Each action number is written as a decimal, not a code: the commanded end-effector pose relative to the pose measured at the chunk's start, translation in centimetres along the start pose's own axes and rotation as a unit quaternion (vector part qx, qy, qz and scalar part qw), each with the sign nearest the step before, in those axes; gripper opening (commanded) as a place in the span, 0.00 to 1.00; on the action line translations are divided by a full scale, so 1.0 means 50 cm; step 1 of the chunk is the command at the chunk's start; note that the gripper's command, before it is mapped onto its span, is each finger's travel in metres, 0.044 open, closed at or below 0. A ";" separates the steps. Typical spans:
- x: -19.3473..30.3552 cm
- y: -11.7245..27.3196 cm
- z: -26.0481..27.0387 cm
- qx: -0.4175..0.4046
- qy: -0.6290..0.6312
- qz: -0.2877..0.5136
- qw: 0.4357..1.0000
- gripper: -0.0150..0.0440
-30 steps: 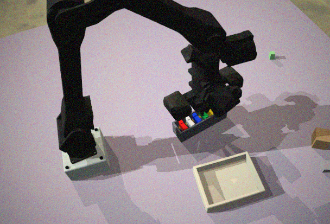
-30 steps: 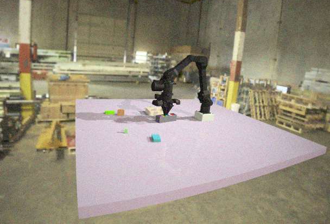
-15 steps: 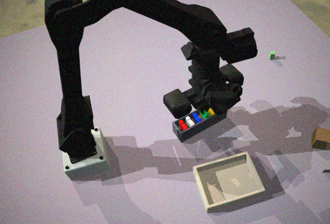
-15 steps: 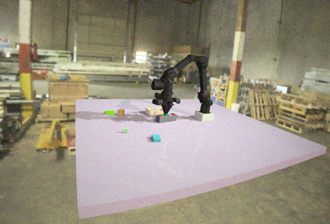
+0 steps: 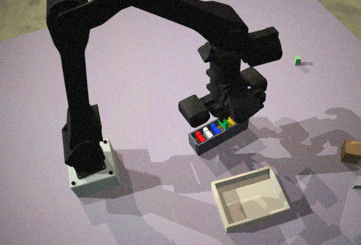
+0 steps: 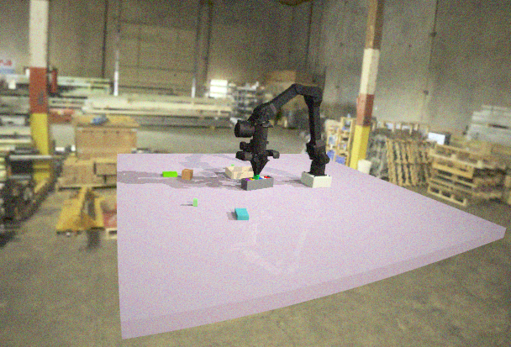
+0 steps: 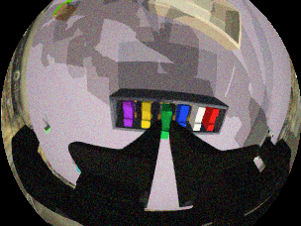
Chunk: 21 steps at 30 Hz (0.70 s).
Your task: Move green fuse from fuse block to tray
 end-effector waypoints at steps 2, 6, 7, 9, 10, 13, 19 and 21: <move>0.000 0.007 0.000 -0.001 0.000 -0.001 1.000 0.25; 0.000 0.011 0.000 -0.001 0.000 -0.001 1.000 0.25; 0.000 0.012 0.000 -0.001 0.000 -0.001 1.000 0.25; 0.000 0.014 0.000 -0.001 0.000 -0.001 1.000 0.25; 0.000 0.015 0.000 -0.001 0.000 -0.001 1.000 0.25; 0.000 0.018 0.000 0.000 -0.001 -0.001 1.000 0.25; 0.000 0.023 0.000 0.000 -0.001 -0.002 1.000 0.25; 0.000 0.025 0.000 0.000 -0.001 -0.002 1.000 0.25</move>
Point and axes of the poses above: the point midway between the two fingers, 35 mm back from their tips, its own y axis back along the fingers, its own z axis across the jaws, x = y × z, the point moved 9 cm from there along y, back along the fingers, and after that the axes turned 2 degrees about y, right-handed, at the moved point
